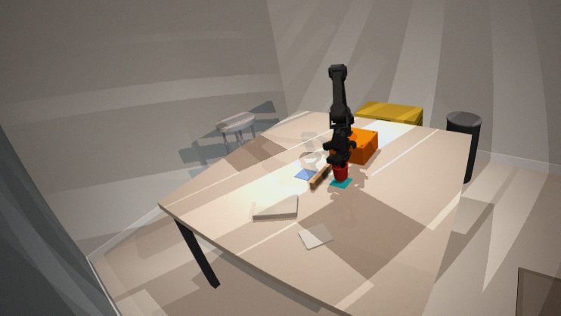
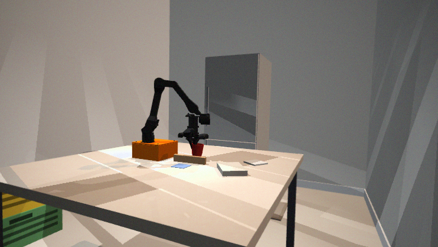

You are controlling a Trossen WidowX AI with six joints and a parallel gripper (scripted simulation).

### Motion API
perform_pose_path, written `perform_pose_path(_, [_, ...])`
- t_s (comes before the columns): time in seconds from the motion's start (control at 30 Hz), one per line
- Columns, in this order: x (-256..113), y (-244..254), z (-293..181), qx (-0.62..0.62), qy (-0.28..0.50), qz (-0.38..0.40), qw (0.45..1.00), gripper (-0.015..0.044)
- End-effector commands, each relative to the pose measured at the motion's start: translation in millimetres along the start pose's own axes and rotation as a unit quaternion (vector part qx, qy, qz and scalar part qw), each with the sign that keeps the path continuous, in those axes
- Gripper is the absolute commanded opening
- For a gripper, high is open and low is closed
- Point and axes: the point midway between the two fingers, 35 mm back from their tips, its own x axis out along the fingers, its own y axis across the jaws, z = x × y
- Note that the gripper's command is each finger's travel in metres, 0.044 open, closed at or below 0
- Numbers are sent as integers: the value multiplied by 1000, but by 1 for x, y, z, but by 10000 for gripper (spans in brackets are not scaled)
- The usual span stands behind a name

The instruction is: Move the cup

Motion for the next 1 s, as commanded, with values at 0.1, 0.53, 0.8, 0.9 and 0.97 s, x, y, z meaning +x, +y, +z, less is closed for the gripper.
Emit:
perform_pose_path(0.1, [12, -2, 1, 2, -3, -2, 1000, 0])
perform_pose_path(0.53, [14, -2, 0, 0, -1, -1, 1000, 0])
perform_pose_path(0.8, [14, -2, 0, 0, -1, -1, 1000, 79])
perform_pose_path(0.9, [14, -2, 0, 0, -1, -1, 1000, 128])
perform_pose_path(0.97, [14, -2, 0, 0, -1, -1, 1000, 128])
